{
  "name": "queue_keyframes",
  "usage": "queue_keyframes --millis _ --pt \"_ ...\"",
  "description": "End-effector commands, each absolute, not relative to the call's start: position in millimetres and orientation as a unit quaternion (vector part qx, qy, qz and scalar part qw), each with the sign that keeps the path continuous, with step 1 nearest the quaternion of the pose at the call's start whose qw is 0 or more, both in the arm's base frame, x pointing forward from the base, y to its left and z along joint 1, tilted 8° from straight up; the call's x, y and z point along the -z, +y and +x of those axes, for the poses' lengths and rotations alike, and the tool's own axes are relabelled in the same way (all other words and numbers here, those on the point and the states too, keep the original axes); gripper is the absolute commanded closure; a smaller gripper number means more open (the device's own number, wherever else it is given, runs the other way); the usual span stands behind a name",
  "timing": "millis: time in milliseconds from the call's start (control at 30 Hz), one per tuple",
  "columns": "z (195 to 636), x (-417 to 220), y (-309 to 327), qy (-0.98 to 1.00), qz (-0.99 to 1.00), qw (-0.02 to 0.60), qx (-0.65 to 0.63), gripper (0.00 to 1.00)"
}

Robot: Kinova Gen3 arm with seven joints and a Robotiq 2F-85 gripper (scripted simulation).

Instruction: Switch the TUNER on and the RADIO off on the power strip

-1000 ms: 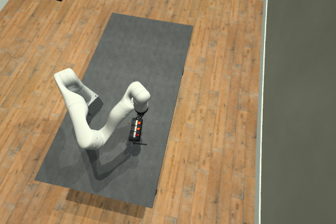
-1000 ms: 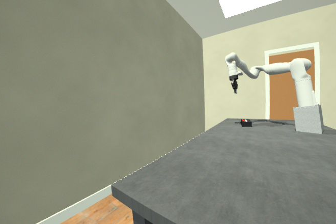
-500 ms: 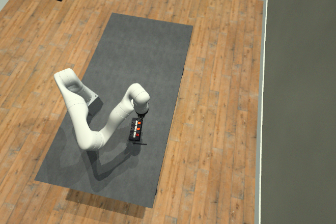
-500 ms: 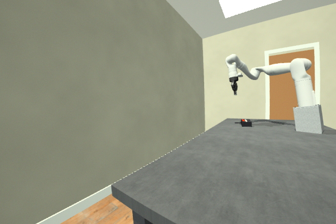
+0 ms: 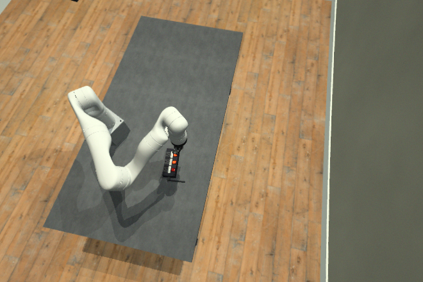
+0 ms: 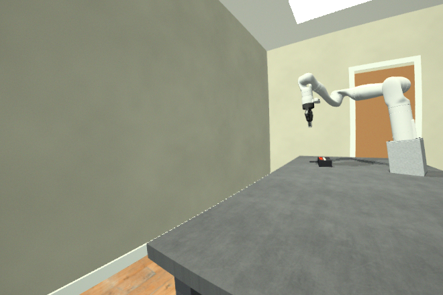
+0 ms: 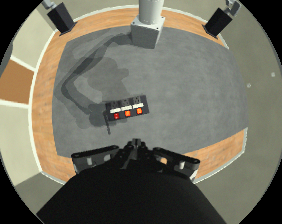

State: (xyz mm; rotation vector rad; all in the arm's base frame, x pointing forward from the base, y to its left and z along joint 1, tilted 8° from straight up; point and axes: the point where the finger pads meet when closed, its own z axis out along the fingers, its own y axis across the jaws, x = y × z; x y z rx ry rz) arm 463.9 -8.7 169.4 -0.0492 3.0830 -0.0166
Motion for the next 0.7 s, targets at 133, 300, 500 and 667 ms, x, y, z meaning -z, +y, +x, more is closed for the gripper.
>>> queue_keyframes --millis 133,300,500,667 --pt "465.9 -163.4 -9.3 0.999 -0.022 0.034 0.003 1.00" --pt "468.2 -156.9 -11.1 0.999 -0.026 0.039 0.004 1.00" --pt "470.3 -150.5 -12.9 0.999 -0.030 0.044 0.005 1.00" --pt "470.3 -150.5 -12.9 0.999 -0.030 0.044 0.005 1.00"
